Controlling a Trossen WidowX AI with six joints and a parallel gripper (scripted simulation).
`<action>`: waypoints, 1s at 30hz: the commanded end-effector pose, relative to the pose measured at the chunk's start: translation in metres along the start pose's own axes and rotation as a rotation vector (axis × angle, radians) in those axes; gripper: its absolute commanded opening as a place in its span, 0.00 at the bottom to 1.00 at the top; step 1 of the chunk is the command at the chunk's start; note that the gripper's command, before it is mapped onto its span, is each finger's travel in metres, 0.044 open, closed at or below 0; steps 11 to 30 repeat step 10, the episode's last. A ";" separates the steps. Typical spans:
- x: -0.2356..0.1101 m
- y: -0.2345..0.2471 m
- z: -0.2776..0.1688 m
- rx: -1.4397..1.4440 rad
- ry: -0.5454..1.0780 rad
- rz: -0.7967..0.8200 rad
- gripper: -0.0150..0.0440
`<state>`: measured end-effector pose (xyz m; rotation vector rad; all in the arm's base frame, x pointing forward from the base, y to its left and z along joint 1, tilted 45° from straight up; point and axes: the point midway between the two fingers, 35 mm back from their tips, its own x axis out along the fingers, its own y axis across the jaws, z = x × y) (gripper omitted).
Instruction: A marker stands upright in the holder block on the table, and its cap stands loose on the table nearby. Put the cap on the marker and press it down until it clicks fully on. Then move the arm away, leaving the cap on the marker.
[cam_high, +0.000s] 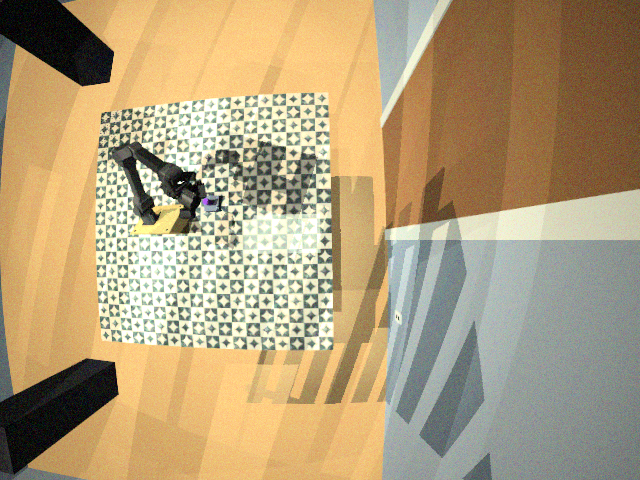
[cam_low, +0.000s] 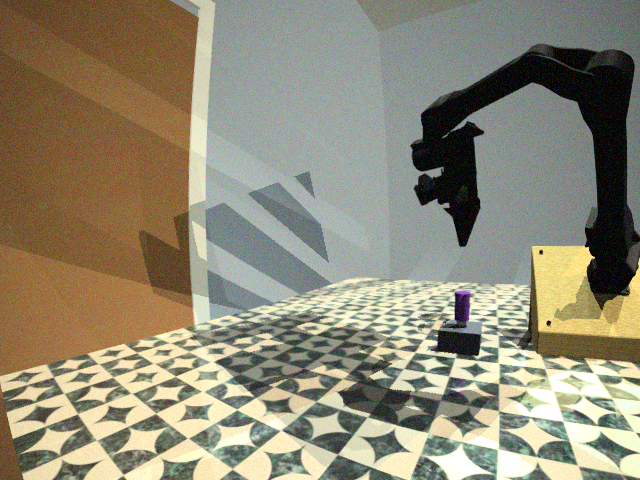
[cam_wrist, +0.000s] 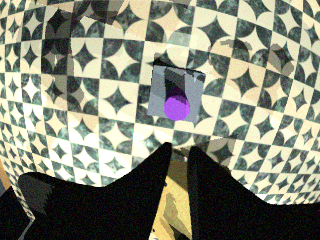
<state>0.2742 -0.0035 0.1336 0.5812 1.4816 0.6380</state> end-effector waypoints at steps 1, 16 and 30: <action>-0.004 -0.001 0.001 -0.005 -0.002 -0.003 0.52; -0.004 -0.001 0.001 -0.005 -0.002 -0.003 0.92; -0.004 -0.001 0.001 -0.005 -0.002 -0.003 0.92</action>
